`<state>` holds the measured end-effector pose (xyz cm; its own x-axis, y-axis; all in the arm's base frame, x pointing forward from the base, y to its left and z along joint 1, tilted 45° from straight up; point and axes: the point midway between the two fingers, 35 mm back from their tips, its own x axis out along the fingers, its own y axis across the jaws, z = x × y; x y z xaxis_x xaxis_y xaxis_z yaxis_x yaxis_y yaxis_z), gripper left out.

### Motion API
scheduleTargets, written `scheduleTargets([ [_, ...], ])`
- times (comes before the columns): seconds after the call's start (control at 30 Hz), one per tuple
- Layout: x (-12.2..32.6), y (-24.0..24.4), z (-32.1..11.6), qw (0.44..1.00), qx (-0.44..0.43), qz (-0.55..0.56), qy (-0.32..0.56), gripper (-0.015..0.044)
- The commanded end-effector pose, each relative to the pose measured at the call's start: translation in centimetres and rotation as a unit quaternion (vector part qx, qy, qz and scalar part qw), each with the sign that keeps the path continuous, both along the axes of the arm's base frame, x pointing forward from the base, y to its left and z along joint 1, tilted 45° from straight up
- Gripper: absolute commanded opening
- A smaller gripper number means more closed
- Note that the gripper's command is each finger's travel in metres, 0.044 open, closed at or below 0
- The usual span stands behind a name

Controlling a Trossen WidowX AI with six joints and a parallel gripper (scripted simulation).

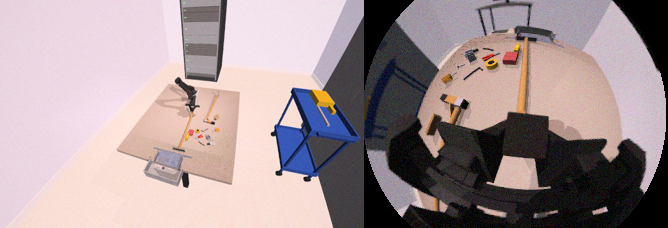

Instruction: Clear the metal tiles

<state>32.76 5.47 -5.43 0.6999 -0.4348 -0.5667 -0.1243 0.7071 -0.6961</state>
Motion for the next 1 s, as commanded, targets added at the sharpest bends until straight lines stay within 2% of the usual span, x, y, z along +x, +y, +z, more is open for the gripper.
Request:
scheduleTargets([
  [0.0, 0.1, -0.1, 0.6, 1.000, 0.003, 0.000, -0.007, 0.0000],
  [0.97, -0.2, -2.7, 2.9, 1.000, 0.000, -0.009, -0.009, 0.0000],
])
